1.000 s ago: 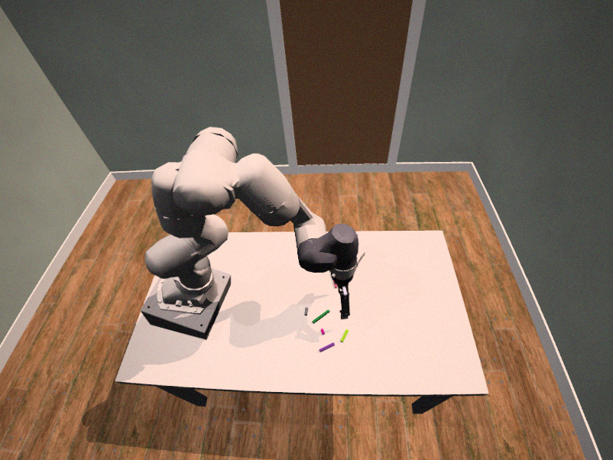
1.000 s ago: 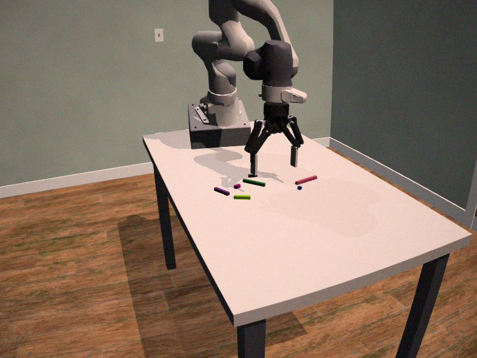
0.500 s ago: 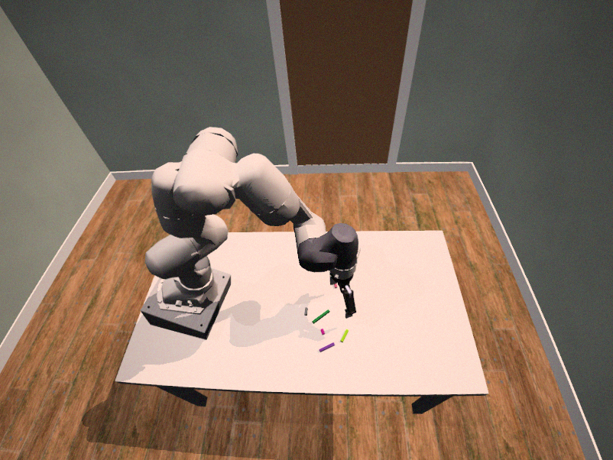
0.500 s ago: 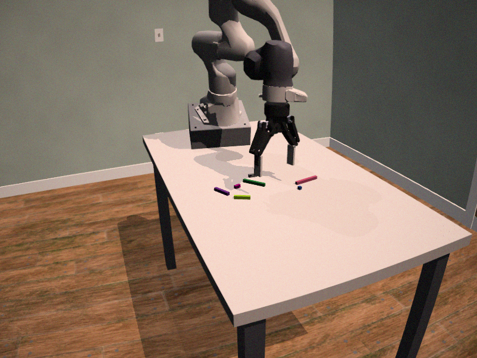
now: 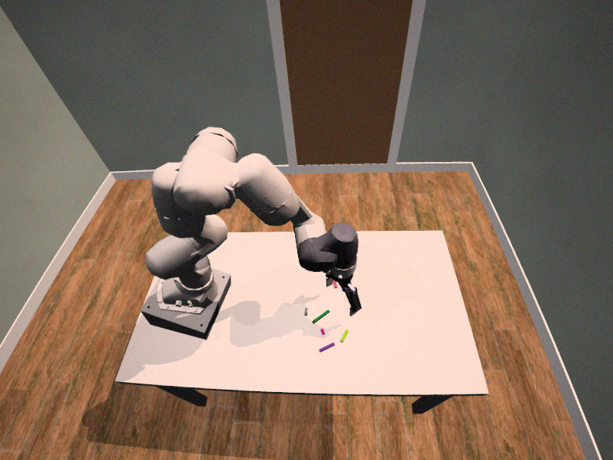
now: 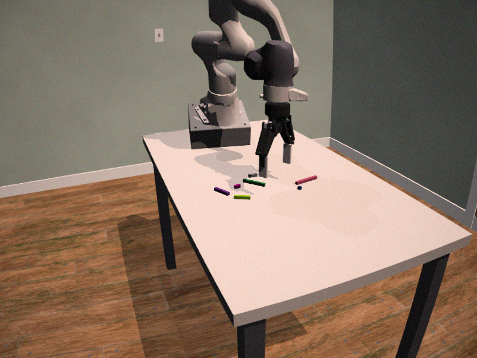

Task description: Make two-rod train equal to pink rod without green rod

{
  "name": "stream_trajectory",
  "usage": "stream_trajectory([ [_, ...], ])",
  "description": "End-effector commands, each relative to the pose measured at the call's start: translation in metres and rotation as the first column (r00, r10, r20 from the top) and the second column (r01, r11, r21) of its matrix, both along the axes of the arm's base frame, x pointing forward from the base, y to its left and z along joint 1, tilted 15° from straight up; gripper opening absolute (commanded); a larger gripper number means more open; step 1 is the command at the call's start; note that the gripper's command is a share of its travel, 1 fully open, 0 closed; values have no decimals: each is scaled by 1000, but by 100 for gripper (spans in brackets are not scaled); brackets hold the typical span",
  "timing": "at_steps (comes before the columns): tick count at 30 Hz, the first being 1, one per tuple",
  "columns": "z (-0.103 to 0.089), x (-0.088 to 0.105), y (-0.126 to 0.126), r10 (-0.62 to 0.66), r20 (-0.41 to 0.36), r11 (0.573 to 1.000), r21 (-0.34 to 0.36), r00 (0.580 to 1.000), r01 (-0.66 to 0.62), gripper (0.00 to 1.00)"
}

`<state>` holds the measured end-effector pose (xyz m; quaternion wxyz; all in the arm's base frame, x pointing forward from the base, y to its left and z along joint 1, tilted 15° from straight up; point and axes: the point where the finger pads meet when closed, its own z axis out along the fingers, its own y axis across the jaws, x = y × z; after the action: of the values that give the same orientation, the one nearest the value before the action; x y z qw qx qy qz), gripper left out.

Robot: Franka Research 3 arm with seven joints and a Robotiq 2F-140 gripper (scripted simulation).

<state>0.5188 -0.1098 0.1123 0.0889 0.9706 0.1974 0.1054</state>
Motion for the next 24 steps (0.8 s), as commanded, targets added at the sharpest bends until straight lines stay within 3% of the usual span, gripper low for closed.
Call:
stream_trajectory([
  [1, -1, 0, 1, 163, -16, 987, -12, 987, -163, 100],
  [24, -1, 0, 1, 179, -19, 984, -16, 984, -179, 100],
])
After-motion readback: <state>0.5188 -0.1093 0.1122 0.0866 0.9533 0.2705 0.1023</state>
